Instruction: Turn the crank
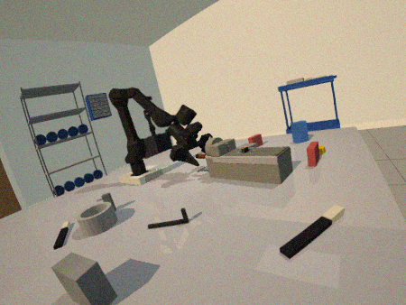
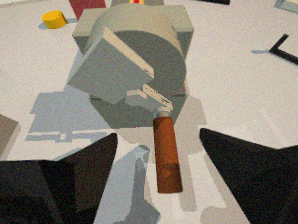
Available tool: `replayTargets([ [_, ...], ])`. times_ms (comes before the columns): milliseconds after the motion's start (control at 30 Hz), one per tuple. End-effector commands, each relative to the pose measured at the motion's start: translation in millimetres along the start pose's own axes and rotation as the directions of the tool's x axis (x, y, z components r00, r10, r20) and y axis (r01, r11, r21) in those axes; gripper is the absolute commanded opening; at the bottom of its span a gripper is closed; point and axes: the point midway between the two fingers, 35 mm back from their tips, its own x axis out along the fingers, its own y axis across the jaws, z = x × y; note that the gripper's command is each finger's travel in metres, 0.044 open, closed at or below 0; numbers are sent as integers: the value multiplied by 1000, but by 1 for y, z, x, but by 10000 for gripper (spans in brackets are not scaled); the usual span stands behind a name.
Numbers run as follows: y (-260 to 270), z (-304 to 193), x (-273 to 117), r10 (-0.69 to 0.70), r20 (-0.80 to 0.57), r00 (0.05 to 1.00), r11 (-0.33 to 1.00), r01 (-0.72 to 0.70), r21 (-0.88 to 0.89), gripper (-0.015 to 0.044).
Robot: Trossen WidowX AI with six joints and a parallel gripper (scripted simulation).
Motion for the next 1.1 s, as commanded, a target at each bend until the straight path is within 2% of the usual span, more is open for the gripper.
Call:
replayTargets([
  [0, -2, -4, 1, -8, -6, 1000, 1000, 8, -1, 309],
  [400, -2, -4, 1, -8, -6, 1000, 1000, 8, -1, 0],
  [1067, 1, -5, 3, -8, -6, 1000, 1000, 8, -1, 0],
])
